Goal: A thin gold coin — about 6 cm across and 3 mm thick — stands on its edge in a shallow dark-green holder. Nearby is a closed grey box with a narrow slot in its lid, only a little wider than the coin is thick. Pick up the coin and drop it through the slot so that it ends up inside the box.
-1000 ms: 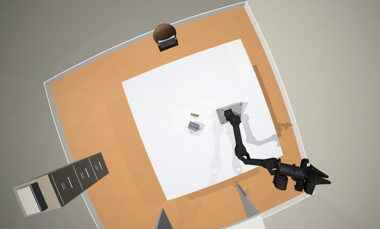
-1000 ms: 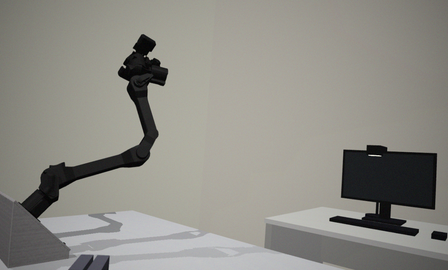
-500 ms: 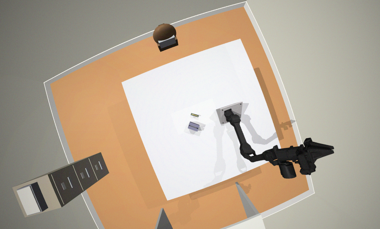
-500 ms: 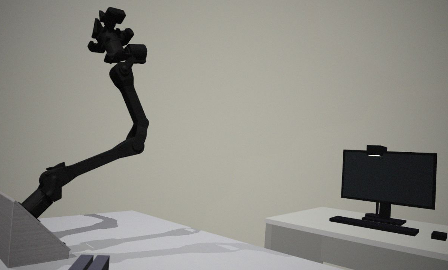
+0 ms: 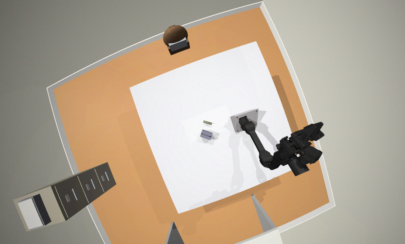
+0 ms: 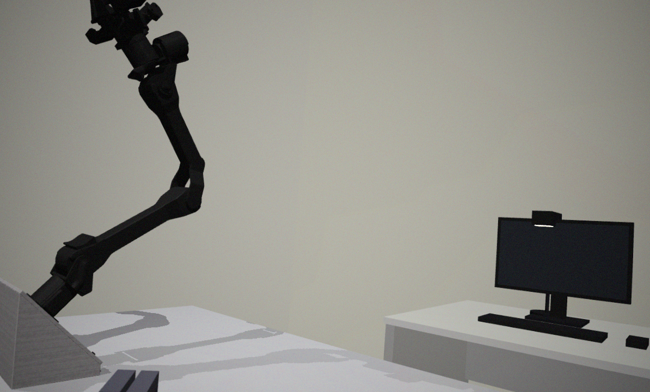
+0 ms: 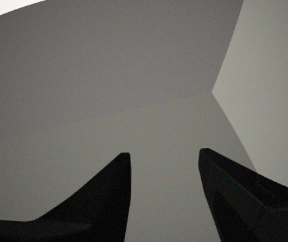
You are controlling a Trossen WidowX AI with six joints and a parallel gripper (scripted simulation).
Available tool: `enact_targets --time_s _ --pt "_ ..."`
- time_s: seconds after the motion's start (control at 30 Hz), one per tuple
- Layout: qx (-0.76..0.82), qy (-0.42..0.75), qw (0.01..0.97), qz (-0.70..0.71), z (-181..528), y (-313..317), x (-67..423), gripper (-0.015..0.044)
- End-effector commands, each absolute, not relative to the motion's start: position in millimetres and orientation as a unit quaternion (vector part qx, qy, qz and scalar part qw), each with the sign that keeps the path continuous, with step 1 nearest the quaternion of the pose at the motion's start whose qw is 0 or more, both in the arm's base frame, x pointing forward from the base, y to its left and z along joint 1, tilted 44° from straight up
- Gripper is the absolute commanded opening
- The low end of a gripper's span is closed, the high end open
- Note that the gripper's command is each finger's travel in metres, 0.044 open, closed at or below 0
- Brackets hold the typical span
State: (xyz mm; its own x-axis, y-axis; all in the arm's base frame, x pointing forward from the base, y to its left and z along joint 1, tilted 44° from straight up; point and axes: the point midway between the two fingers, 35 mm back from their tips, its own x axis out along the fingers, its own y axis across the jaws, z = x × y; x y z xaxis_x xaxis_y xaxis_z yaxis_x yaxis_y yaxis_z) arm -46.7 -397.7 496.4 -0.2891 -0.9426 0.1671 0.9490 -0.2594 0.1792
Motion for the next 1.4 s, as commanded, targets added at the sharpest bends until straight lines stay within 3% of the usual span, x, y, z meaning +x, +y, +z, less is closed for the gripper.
enact_targets --time_s 0.0,0.37,0.63,1.0,1.37 --pt "0.01 -0.078 0.63 -0.772 467.6 -415.0 -20.5 0.0161" --pt "0.109 0.097 0.74 -0.656 345.4 -451.8 87.1 0.0161" --pt "0.193 0.243 0.793 -0.525 237.8 -434.4 171.5 0.0161" --pt "0.303 0.432 0.792 -0.308 104.6 -342.0 259.7 0.0161" --pt "0.396 0.59 0.697 -0.096 14.7 -206.7 287.6 0.0161"
